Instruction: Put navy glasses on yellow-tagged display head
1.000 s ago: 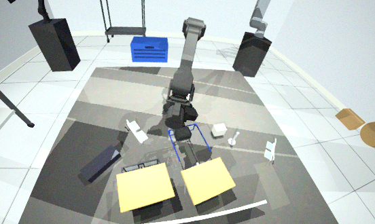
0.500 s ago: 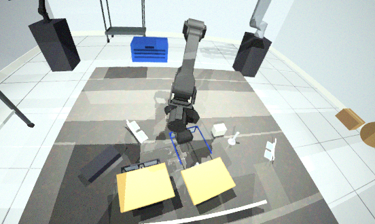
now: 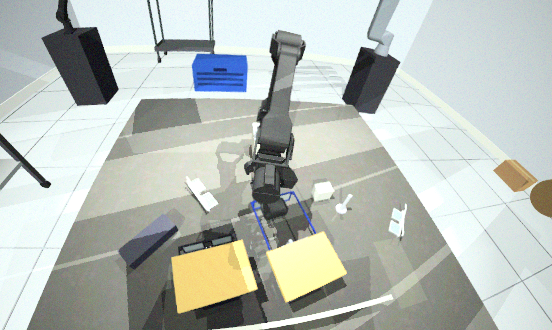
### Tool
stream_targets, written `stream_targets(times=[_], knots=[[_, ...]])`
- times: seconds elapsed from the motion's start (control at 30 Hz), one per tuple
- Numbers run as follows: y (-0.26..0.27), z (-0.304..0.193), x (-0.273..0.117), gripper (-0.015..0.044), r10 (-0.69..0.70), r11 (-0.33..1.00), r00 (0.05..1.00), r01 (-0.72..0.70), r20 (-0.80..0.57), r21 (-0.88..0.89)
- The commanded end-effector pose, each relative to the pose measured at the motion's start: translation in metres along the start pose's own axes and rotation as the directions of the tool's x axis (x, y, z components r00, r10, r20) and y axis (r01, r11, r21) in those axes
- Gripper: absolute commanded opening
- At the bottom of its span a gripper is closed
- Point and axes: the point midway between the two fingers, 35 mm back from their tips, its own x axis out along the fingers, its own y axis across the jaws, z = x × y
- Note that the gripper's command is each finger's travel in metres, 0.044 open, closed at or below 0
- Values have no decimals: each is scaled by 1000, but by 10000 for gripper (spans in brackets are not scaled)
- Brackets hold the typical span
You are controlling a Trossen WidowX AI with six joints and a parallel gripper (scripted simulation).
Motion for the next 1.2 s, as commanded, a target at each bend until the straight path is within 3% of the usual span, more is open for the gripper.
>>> stream_targets(times=[0.0,1.17], knots=[[-6,0,0,0,1,1000,1000,-1,-1,3],[-61,0,-2,0,-4,1000,1000,4,0,3]])
